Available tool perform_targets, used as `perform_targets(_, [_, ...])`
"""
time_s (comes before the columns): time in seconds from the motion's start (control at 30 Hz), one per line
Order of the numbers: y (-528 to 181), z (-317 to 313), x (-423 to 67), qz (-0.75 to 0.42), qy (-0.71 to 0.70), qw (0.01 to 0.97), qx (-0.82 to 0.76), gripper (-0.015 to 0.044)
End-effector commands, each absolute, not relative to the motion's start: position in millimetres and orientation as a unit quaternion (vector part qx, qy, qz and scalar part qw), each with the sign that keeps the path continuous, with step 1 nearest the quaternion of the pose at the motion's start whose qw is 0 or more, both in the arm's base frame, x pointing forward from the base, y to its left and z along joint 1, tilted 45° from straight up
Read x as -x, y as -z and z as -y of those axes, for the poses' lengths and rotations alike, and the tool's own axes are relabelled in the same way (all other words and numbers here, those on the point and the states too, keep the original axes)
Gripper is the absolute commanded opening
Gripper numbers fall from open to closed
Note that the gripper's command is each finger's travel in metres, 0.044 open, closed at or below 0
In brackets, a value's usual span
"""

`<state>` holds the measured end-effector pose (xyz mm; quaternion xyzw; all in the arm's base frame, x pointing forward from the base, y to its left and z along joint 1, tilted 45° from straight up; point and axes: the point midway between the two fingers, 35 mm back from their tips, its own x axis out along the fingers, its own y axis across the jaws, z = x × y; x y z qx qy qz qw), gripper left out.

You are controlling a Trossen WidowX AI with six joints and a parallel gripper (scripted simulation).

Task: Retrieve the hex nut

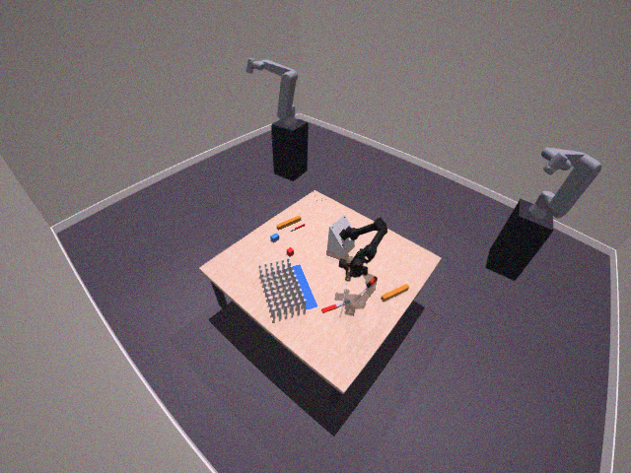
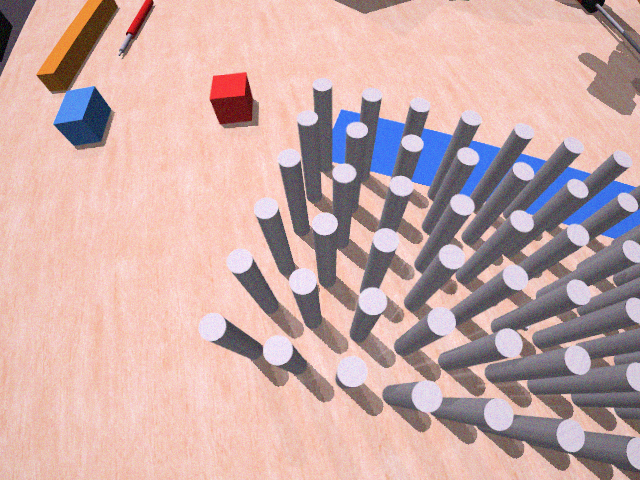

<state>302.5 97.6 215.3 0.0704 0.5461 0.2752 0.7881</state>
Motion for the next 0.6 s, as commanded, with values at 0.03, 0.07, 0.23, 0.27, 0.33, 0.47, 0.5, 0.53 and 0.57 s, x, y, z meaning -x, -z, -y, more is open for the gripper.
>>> perform_targets(0.03, [-207, -81, -308, -0.562, -0.221, 0.787, -0.127, 0.0])
perform_targets(0.07, [-205, -77, -309, -0.565, -0.209, 0.786, -0.14, 0.0])
perform_targets(0.23, [-196, -61, -312, -0.578, -0.152, 0.776, -0.203, 0.0])
perform_targets(0.27, [-194, -58, -313, -0.58, -0.141, 0.773, -0.215, 0.0])
perform_targets(0.33, [-190, -51, -314, -0.583, -0.118, 0.767, -0.24, 0.0])
perform_targets(0.47, [-183, -38, -315, -0.586, -0.071, 0.753, -0.29, 0.0])
perform_targets(0.5, [-181, -35, -315, -0.587, -0.06, 0.749, -0.302, 0.0])
perform_targets(0.53, [-180, -31, -315, -0.587, -0.048, 0.745, -0.314, 0.0])
perform_targets(0.57, [-178, -28, -316, -0.587, -0.037, 0.74, -0.326, 0.0])
